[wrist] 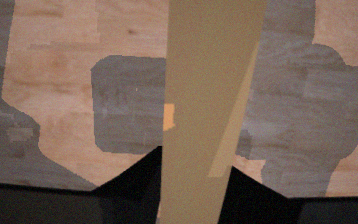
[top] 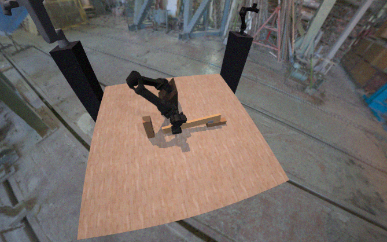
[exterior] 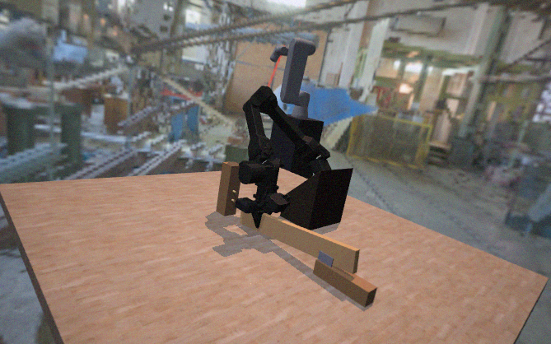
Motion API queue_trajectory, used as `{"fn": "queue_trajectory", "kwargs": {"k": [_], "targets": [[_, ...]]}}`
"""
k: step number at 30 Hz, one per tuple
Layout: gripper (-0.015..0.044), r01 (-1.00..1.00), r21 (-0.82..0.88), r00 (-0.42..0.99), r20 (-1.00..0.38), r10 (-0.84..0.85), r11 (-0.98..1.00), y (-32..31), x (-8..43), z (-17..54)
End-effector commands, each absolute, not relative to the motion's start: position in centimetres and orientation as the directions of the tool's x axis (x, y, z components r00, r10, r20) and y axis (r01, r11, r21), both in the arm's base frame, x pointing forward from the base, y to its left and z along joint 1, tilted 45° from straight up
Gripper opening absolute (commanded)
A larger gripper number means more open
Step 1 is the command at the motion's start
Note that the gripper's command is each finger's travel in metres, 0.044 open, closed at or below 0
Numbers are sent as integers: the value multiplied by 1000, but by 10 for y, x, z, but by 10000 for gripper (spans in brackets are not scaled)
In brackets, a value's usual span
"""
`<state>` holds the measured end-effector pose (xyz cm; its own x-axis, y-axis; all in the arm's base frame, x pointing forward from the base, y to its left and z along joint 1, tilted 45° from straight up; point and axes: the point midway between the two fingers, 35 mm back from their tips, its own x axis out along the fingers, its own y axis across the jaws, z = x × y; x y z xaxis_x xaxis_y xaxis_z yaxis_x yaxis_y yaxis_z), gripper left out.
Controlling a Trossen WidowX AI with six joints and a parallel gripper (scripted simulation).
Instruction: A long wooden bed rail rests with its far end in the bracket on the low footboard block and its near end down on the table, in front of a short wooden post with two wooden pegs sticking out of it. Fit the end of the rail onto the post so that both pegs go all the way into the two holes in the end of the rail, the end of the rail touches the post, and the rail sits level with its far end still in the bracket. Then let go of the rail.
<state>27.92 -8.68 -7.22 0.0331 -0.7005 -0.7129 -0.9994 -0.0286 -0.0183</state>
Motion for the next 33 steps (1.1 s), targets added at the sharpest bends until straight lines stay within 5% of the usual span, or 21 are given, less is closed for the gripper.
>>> {"fn": "queue_trajectory", "kwargs": {"k": [1, 33], "targets": [[0, -999, -17, 34, -711, -702, -31, -87, 279, -72], [0, -999, -18, 35, -712, -702, -31, -75, 281, -61]]}}
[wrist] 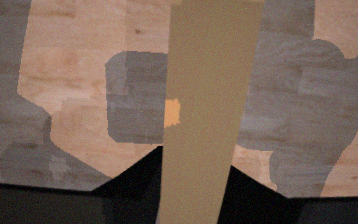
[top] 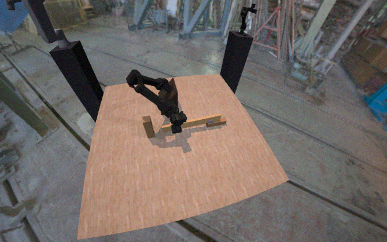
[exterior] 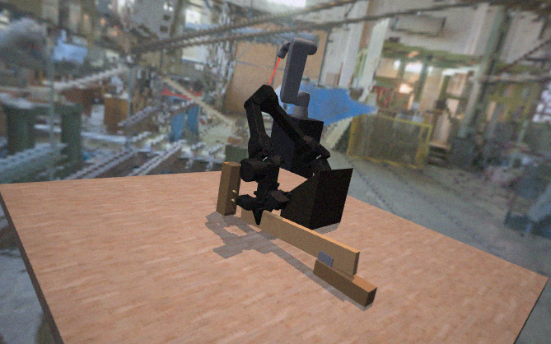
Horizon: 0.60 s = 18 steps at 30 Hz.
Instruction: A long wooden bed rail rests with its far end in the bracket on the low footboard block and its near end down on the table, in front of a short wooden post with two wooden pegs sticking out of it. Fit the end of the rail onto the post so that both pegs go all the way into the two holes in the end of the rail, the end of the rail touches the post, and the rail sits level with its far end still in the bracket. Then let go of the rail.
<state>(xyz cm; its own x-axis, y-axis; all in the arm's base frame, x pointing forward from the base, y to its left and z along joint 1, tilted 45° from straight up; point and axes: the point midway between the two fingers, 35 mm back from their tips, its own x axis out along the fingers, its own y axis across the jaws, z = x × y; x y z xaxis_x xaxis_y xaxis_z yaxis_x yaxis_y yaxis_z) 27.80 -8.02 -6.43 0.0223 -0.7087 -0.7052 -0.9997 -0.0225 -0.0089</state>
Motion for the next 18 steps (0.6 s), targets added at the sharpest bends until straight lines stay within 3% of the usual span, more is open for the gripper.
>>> {"fn": "queue_trajectory", "kwargs": {"k": [1, 18], "targets": [[0, -999, -18, 35, -712, -702, -31, -75, 281, -61], [0, -999, -18, 35, -712, -702, -31, -69, 282, -55]]}}
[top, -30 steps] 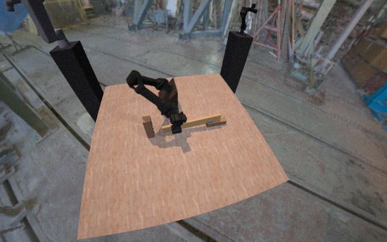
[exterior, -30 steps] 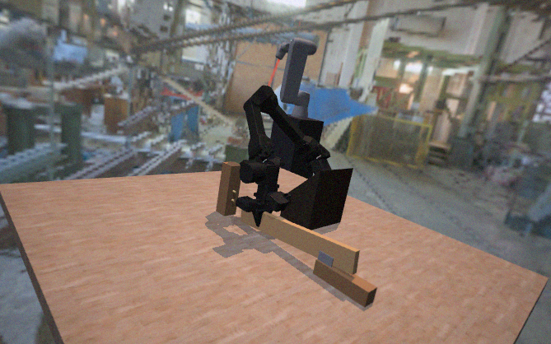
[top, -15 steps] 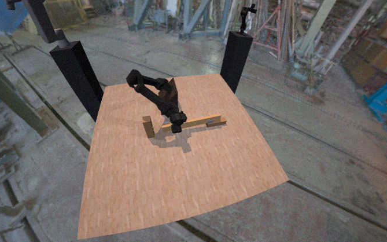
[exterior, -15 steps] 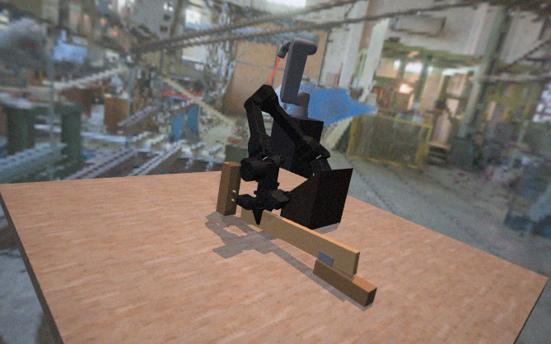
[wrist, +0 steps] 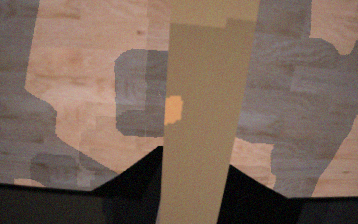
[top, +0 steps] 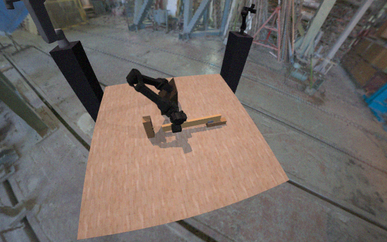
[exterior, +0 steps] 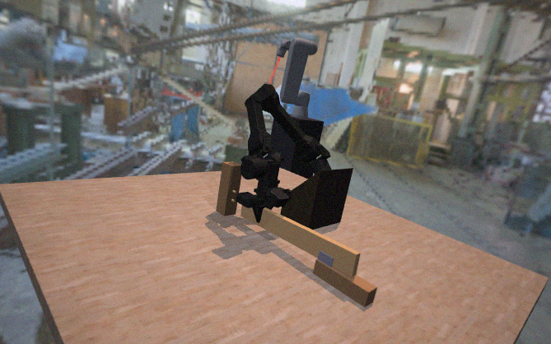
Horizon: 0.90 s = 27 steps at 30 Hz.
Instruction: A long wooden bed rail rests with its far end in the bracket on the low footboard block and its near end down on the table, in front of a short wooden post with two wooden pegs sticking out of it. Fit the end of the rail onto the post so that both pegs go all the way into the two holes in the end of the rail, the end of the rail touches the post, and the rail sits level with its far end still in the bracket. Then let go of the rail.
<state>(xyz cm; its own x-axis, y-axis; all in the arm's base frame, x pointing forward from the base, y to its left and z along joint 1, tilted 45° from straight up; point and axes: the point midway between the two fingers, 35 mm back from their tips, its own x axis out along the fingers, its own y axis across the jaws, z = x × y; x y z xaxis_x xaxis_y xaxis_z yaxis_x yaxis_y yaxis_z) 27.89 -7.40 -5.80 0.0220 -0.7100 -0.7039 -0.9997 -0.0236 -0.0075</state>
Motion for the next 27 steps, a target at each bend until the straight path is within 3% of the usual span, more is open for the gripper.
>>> {"fn": "queue_trajectory", "kwargs": {"k": [1, 27], "targets": [[0, -999, -18, 35, -712, -702, -31, -69, 282, -54], [0, -999, -18, 35, -712, -701, -31, -59, 282, -45]]}}
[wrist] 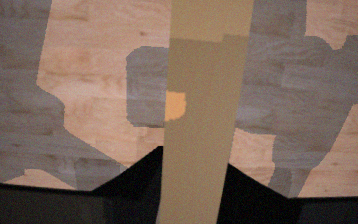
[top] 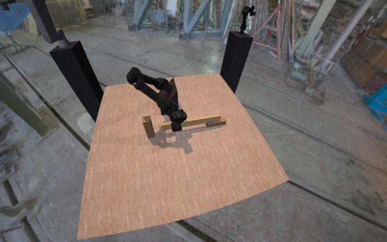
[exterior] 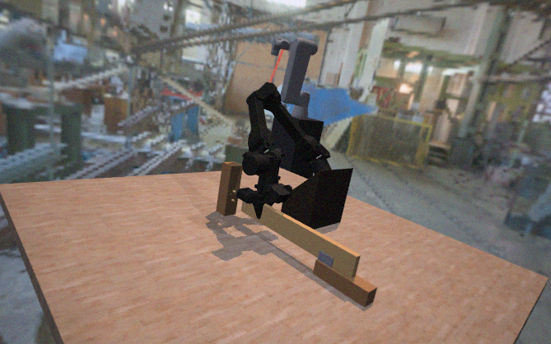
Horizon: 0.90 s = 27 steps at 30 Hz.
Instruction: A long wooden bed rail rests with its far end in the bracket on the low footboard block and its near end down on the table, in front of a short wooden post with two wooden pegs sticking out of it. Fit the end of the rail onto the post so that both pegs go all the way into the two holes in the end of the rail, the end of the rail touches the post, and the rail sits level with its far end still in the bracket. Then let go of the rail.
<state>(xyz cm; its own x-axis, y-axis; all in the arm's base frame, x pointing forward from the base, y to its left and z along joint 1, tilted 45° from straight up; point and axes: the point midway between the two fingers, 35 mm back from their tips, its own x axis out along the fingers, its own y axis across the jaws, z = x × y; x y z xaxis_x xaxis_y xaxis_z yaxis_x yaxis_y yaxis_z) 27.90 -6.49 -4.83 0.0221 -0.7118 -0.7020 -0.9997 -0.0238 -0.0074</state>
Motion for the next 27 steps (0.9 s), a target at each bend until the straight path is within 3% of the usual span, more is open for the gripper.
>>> {"fn": "queue_trajectory", "kwargs": {"k": [1, 27], "targets": [[0, -999, -18, 35, -712, -701, -31, -59, 282, -45], [0, -999, -18, 35, -712, -701, -31, -62, 281, -47]]}}
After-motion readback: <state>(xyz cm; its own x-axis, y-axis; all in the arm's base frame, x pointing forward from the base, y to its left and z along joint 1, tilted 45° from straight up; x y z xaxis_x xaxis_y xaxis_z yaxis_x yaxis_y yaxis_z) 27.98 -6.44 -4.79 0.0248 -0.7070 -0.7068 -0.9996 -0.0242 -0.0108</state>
